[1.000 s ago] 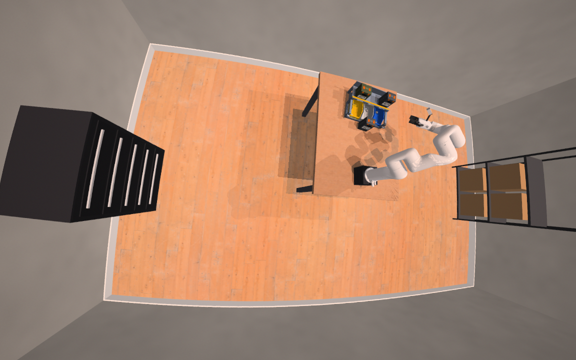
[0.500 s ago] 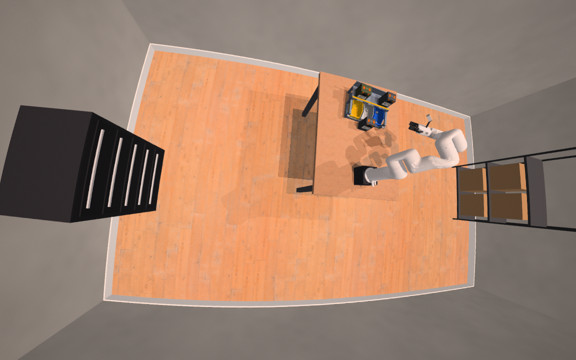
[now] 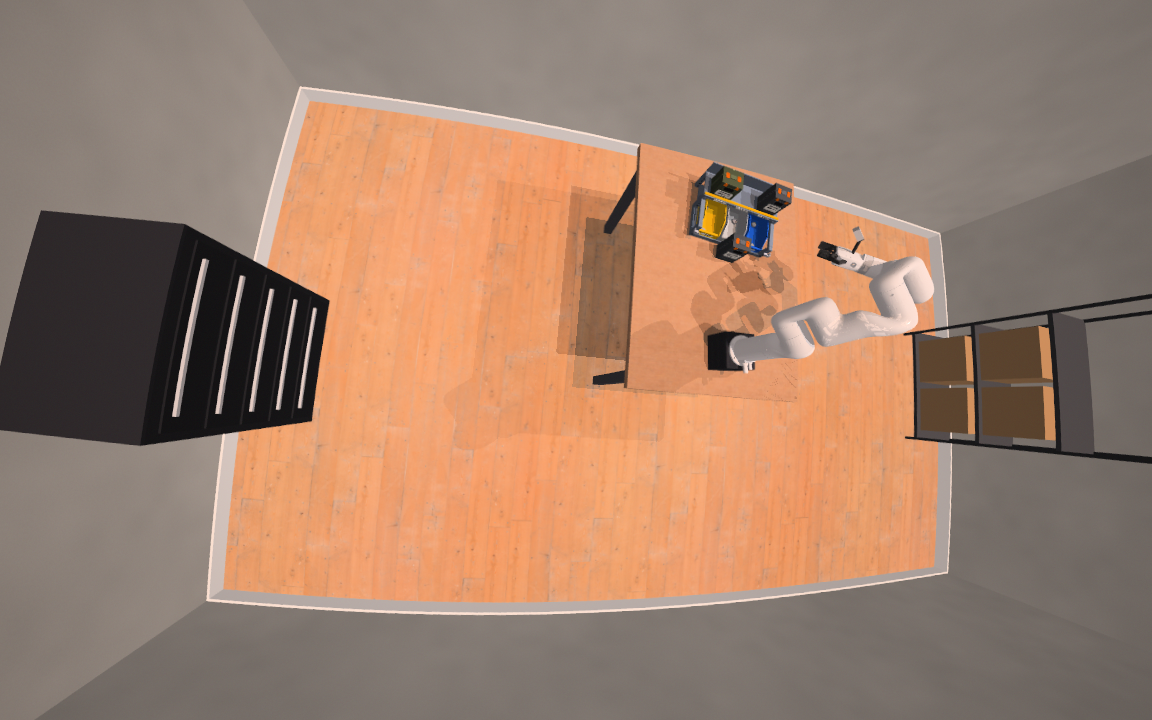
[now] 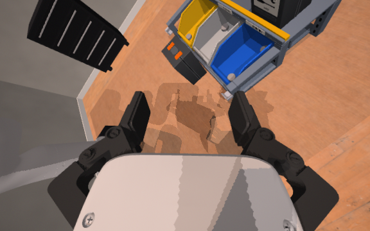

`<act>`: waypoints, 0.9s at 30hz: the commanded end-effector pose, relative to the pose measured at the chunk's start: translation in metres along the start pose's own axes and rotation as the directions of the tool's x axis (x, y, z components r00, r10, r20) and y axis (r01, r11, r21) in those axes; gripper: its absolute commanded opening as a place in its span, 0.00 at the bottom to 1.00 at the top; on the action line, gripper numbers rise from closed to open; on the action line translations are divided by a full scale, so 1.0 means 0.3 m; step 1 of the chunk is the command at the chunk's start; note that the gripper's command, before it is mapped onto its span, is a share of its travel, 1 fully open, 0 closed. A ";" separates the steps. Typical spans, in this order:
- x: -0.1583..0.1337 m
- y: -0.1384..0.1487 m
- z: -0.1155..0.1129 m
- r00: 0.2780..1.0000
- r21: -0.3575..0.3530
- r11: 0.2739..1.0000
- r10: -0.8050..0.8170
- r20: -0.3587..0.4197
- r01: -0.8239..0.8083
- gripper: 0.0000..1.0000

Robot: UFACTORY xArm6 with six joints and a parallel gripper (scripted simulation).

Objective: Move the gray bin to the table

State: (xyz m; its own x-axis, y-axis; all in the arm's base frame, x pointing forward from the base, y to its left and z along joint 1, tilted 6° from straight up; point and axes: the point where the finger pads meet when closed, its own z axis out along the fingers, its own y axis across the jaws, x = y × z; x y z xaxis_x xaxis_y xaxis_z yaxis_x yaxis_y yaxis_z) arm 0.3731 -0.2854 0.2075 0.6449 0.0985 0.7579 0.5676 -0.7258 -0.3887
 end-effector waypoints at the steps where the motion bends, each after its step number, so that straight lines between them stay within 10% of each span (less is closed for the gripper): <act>1: 0.005 0.001 -0.004 1.000 -0.003 1.000 -0.003 0.000 0.003 1.00; 22: 0.017 0.013 0.002 1.000 -0.003 1.000 -0.003 0.000 0.003 1.00; 27: 0.037 -0.131 0.081 0.970 0.104 0.971 -0.224 0.093 0.214 1.00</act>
State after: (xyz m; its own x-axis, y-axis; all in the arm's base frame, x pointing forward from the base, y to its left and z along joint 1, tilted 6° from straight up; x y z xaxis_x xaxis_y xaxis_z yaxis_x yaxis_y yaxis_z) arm 0.3751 -0.2719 0.2096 0.6207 0.1695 0.7655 0.6268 -0.6938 -0.3546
